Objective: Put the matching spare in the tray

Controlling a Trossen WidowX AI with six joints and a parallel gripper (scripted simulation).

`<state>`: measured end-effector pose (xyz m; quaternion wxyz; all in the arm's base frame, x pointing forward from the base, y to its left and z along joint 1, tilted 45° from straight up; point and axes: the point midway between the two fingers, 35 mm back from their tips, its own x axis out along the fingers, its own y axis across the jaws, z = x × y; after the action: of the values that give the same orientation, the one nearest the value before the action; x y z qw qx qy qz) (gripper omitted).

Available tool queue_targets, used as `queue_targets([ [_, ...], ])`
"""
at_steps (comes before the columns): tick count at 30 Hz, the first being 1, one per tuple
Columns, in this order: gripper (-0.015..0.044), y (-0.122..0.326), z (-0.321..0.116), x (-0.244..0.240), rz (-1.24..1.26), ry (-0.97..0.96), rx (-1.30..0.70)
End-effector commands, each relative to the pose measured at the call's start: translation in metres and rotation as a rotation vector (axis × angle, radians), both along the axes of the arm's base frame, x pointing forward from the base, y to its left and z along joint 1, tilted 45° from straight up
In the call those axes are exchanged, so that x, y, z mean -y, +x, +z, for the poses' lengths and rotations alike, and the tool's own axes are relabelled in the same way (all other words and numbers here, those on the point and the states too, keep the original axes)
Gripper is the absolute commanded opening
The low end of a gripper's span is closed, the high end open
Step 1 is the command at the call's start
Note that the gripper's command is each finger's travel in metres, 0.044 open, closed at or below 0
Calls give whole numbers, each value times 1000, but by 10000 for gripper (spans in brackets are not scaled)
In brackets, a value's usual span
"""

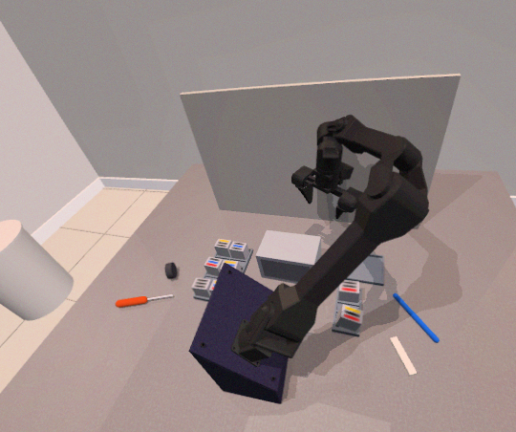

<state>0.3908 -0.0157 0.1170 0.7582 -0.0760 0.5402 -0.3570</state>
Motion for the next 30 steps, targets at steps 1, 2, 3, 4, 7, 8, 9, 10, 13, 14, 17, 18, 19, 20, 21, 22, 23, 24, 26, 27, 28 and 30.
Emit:
queue_targets([
  [1, 440, -4, -10, -34, 97, -63, -121],
  [2, 440, -7, -14, -49, 142, -80, -175],
  [3, 440, -10, -17, -63, 185, -98, -227],
  [4, 440, -13, -20, -75, 221, -114, -269],
  [7, 440, -18, -24, -93, 279, -144, -338],
  [8, 440, -19, -24, -95, 283, -147, -343],
  [9, 440, -19, -24, -95, 283, -147, -343],
  [10, 440, -19, -24, -95, 283, -147, -343],
  [13, 440, -19, -24, -95, 283, -147, -343],
  [14, 440, -19, -24, -95, 283, -147, -343],
  [17, 440, -19, -24, -95, 283, -147, -343],
  [18, 440, -19, -24, -95, 283, -147, -343],
  [19, 440, -19, -24, -95, 283, -147, -343],
  [20, 440, -19, -24, -95, 283, -147, -343],
  [21, 440, -19, -24, -95, 283, -147, -343],
  [22, 440, -19, -24, -95, 283, -147, -343],
  [23, 440, -19, -24, -95, 283, -147, -343],
  [24, 440, -19, -24, -95, 283, -147, -343],
  [26, 440, -22, -34, -101, 342, -153, -394],
  [27, 440, -27, -46, -109, 416, -161, -456],
  [28, 440, -34, -60, -119, 509, -171, -535],
  [30, 440, -50, -89, -136, 695, -194, -692],
])
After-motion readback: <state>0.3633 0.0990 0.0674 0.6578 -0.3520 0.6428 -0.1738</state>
